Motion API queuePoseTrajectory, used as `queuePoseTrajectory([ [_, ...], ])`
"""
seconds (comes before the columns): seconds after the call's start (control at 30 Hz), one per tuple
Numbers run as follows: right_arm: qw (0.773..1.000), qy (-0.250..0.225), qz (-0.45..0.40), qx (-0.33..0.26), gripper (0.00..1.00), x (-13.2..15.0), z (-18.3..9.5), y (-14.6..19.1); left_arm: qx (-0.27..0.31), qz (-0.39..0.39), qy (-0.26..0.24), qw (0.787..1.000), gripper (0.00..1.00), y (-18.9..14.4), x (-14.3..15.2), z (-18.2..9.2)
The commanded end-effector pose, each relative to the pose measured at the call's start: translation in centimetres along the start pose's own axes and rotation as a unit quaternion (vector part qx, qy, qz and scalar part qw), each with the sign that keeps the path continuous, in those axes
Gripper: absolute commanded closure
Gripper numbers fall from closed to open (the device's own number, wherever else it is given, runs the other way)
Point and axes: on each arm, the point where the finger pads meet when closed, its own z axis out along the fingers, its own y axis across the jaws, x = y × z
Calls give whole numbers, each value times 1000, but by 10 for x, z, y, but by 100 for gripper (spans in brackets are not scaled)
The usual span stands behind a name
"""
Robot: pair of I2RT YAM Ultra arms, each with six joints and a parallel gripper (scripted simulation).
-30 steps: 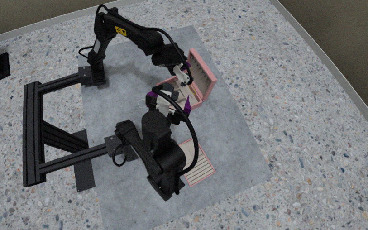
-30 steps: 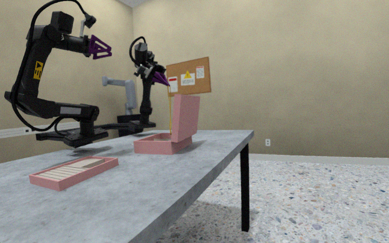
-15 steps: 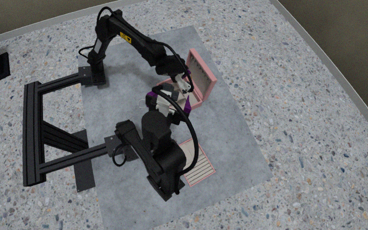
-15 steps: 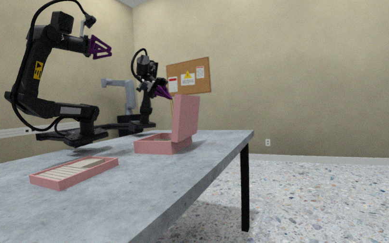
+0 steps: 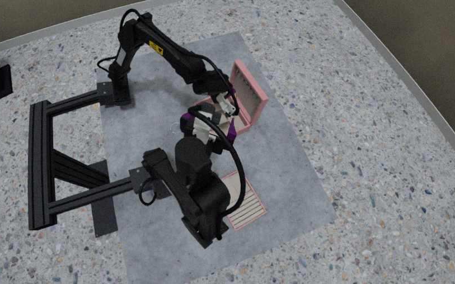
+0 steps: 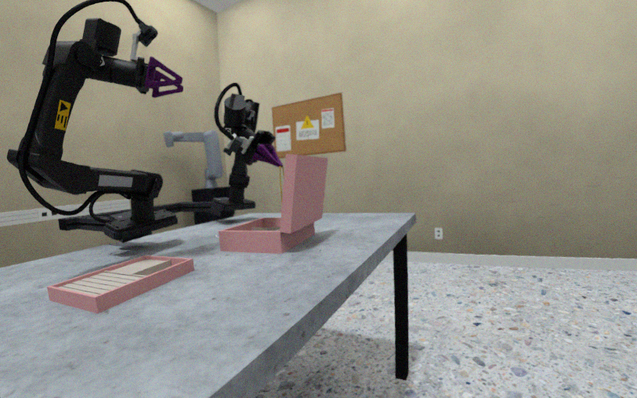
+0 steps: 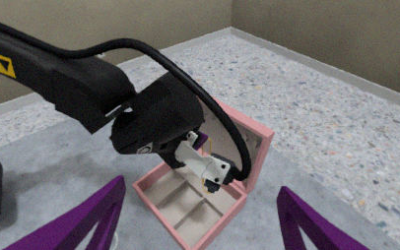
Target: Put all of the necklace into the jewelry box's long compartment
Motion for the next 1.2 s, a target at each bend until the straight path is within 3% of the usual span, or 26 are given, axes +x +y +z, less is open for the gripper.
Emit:
queuePoseTrajectory([
  [0.0,1000,17,-24,2,0,5,1,0,-24,-40,-21,999,100,23,-9,-11],
  [0.17,1000,17,-24,2,0,5,1,0,-21,-32,-19,999,100,27,-18,-13],
  [0.3,1000,17,-24,2,0,5,1,0,-33,-52,-27,998,100,42,-4,-17],
  [0.43,1000,17,-24,2,0,5,1,0,-30,-48,-23,998,100,34,2,-11],
  [1.0,1000,17,-24,2,0,5,1,0,-32,-47,-23,998,100,-33,37,47],
  [1.17,1000,17,-24,2,0,5,1,0,-23,-35,-17,999,100,-70,48,74],
])
